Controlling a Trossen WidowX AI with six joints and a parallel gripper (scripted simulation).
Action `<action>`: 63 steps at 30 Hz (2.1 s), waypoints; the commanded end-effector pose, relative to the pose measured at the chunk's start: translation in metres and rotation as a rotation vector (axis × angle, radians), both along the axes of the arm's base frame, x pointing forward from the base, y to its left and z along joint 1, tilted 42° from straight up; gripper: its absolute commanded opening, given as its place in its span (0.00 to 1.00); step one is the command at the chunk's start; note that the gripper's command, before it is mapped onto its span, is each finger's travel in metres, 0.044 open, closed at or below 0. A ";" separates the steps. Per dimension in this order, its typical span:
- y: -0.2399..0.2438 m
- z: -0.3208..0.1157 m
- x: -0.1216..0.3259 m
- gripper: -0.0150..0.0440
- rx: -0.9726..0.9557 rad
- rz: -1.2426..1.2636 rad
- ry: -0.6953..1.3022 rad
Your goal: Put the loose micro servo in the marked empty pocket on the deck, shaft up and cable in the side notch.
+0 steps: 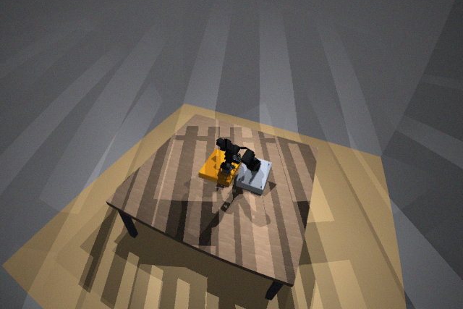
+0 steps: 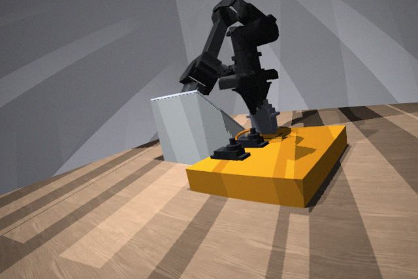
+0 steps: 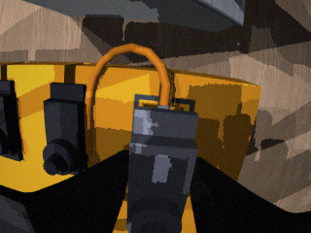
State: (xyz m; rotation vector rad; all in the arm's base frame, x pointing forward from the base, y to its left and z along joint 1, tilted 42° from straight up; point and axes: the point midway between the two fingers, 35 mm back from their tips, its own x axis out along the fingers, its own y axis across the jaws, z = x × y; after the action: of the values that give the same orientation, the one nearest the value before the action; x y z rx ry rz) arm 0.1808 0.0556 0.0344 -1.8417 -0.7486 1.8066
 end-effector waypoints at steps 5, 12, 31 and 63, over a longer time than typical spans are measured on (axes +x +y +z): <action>0.001 -0.001 0.001 0.25 0.004 -0.005 -0.003; 0.004 -0.003 0.001 0.25 0.004 -0.005 -0.003; 0.014 -0.015 0.001 0.25 0.005 -0.005 -0.003; 0.032 -0.035 0.000 0.25 0.006 -0.005 -0.003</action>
State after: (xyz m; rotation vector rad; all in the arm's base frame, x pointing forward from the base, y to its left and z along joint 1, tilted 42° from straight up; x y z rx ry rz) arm 0.1810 0.0854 0.0022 -1.8487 -0.7507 1.7989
